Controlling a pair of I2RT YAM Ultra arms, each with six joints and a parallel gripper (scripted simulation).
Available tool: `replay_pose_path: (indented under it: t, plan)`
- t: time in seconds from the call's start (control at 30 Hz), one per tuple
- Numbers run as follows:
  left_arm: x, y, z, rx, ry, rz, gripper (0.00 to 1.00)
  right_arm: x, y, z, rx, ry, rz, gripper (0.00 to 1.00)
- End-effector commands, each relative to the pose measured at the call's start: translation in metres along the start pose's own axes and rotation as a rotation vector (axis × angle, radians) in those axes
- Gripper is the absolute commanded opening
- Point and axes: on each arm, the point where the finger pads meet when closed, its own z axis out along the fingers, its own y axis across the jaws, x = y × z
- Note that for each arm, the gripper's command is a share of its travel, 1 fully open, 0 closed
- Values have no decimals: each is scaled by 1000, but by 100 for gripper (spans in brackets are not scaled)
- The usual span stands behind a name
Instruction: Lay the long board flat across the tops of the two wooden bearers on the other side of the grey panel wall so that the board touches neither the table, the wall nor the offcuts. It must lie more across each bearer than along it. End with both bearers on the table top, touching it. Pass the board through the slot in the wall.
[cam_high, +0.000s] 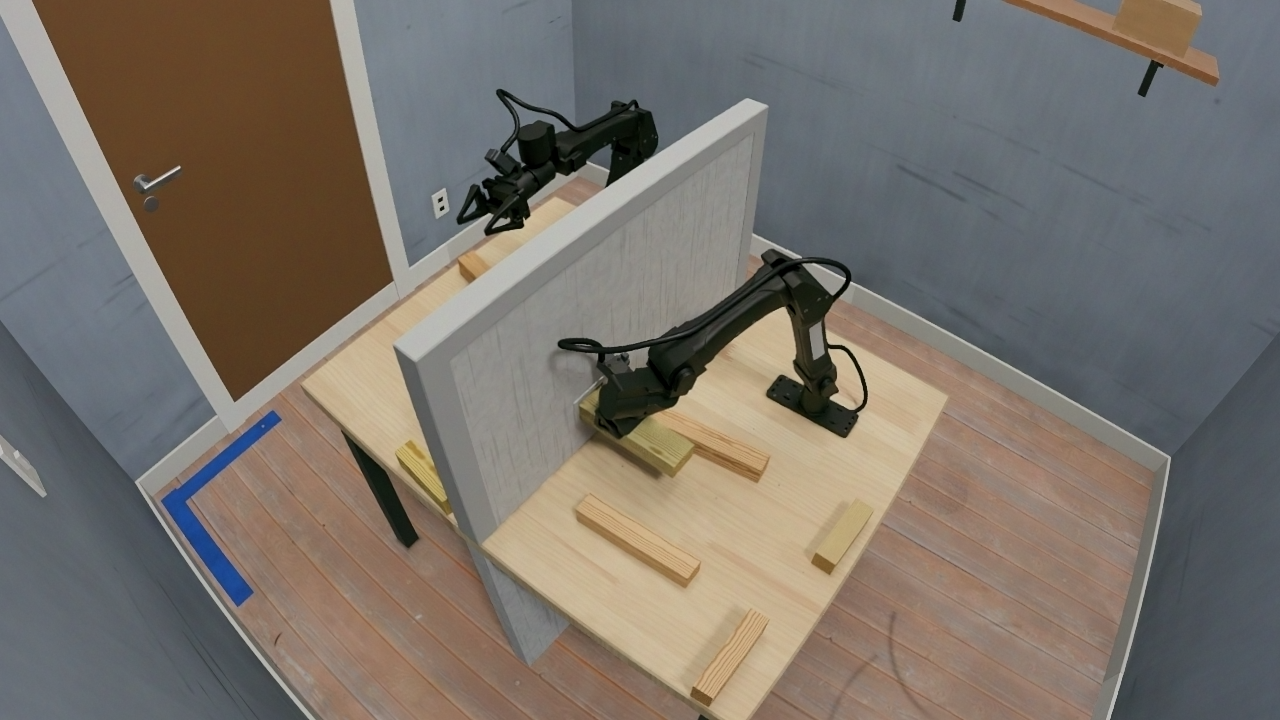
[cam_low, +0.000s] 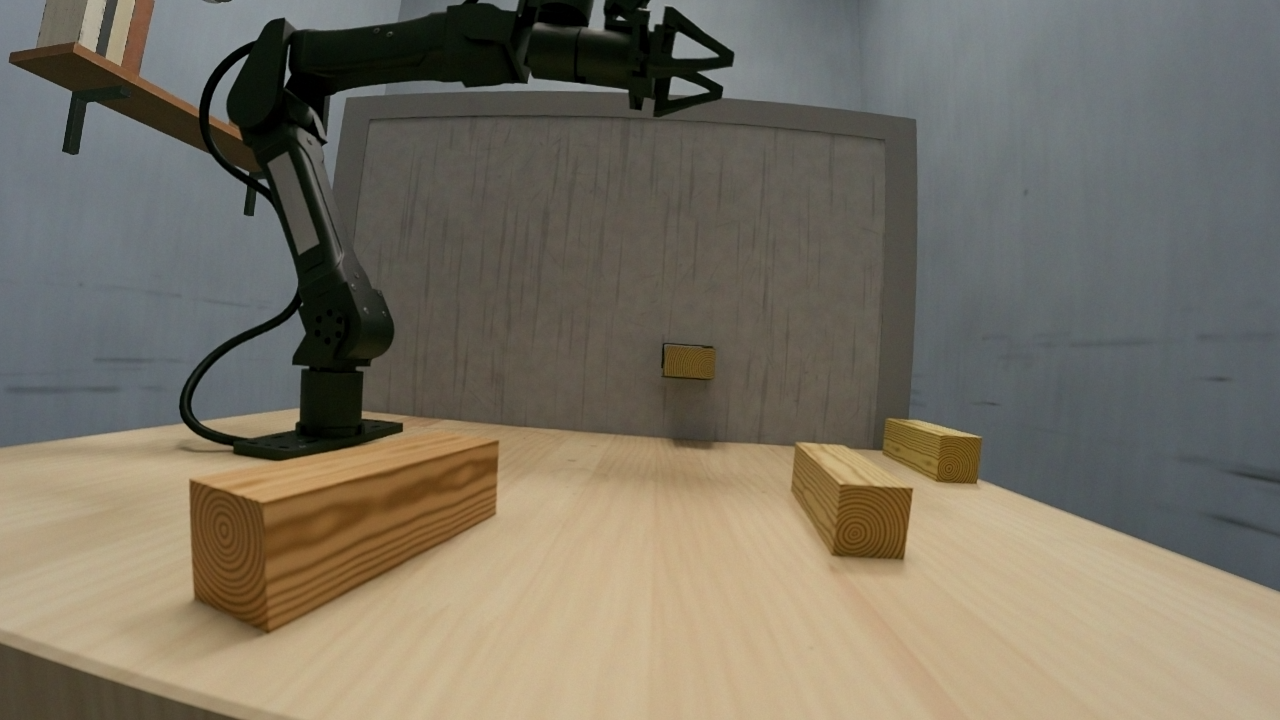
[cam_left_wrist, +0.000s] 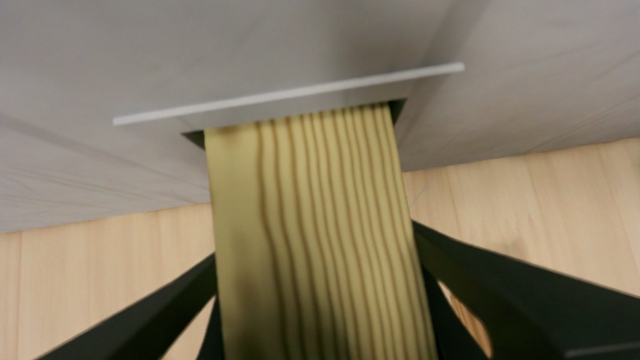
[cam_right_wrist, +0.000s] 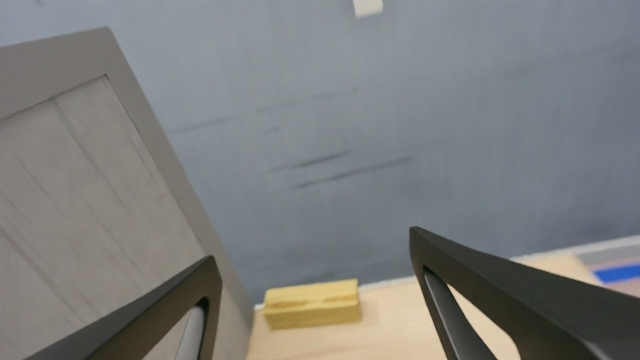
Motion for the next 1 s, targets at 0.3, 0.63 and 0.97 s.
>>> replay_pose_path:
  t: [0.3, 0.63, 0.97]
  plan:
    - [-14, 2, -9, -14, -36, 17, 0, -39, -4, -15, -3, -199, -92, 78]
    - [-14, 2, -9, -14, -36, 17, 0, -29, -6, -6, 13, -168, -94, 78]
    - [-14, 2, -9, -14, -36, 17, 0, -21, -12, -7, 32, -147, -94, 78]
